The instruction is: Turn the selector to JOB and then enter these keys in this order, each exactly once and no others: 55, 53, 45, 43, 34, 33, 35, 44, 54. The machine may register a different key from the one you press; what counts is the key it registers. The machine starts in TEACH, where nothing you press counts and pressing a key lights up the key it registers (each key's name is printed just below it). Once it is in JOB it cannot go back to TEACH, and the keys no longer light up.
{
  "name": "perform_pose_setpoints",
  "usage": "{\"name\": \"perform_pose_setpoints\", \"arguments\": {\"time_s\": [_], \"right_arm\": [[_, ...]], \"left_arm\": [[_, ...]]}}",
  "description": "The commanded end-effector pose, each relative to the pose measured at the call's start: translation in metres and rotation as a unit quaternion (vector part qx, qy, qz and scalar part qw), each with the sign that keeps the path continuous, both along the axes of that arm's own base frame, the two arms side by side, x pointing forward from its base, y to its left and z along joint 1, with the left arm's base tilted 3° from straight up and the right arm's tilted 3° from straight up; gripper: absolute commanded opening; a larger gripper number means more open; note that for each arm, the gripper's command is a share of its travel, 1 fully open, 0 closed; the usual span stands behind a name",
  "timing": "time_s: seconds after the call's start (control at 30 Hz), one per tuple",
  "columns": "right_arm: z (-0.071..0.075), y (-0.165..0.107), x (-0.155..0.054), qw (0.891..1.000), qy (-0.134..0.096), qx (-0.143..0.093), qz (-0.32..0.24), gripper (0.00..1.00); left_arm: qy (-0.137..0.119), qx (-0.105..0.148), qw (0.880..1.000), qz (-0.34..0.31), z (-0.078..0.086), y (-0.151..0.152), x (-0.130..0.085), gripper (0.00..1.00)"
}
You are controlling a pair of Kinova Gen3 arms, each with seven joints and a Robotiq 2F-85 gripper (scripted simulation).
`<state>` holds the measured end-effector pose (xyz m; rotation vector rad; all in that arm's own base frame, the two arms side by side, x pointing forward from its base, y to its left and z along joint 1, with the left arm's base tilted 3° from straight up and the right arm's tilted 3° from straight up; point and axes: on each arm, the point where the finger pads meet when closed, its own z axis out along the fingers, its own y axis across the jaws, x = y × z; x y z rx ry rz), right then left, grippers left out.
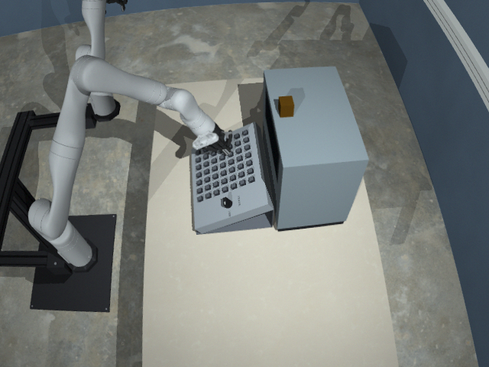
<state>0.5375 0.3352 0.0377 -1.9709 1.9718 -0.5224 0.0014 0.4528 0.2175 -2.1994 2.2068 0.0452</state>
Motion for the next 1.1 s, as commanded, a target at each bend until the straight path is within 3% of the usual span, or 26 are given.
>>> {"name": "perform_pose_setpoints", "arguments": {"time_s": [0.0, 1.07], "right_arm": [[0.0012, 0.0005, 0.0005, 1.0, -0.001, 0.001, 0.0, 0.099], [-0.0016, 0.0004, 0.002, 1.0, -0.001, 0.001, 0.0, 0.099]], "left_arm": [[0.0, 0.001, 1.0, 0.0, 0.0007, 0.0003, -0.0001, 1.0], [0.0, 0.001, 1.0, 0.0, 0.0007, 0.0003, -0.0001, 1.0]]}}
